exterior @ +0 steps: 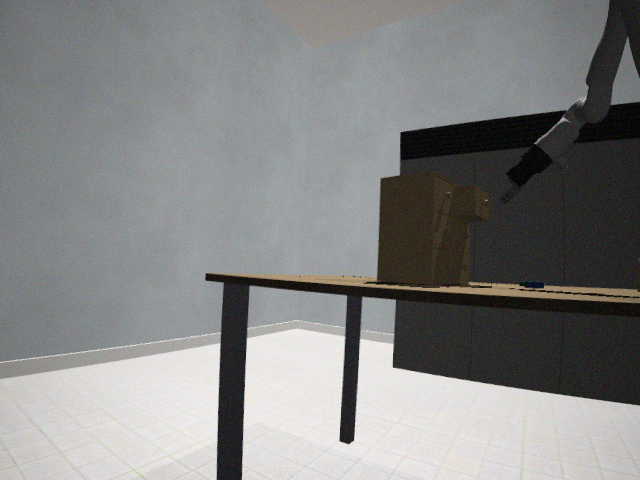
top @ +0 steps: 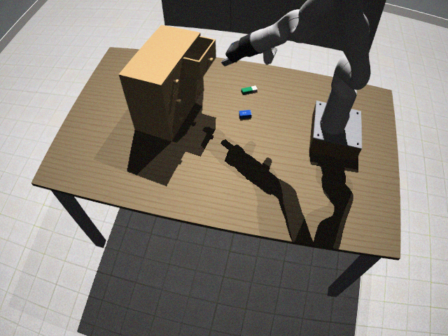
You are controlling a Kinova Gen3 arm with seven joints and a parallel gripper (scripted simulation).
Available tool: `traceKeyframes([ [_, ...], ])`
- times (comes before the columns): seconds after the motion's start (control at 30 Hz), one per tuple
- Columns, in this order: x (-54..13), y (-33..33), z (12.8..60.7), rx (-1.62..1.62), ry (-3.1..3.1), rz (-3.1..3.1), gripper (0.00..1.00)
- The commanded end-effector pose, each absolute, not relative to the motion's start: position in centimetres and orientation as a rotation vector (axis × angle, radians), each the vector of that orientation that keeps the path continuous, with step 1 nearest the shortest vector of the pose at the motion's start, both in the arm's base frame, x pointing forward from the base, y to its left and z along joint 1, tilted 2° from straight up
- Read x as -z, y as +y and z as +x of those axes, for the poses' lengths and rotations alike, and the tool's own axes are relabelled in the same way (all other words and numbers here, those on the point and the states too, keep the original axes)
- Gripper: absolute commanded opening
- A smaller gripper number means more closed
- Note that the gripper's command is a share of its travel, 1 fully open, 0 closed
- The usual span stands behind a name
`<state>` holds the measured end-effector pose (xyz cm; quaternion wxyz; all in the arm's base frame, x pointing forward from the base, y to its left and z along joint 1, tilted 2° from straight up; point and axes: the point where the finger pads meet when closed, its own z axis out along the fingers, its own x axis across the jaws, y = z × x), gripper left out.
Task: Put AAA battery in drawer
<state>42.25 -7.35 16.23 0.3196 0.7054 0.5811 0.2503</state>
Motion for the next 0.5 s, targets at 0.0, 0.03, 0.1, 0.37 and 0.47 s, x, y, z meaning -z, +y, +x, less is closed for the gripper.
traceKeyframes([
  [0.0,-16.19,-7.33,42.30,-0.659,1.517,1.865,0.00],
  [0.03,-16.15,-7.34,42.25,-0.658,1.517,1.866,0.00],
  [0.1,-16.02,-7.37,42.05,-0.657,1.518,1.868,0.00],
  [0.37,-15.96,-7.44,41.95,-0.657,1.518,1.868,0.00],
  [0.47,-15.97,-7.44,41.98,-0.657,1.517,1.867,0.00],
])
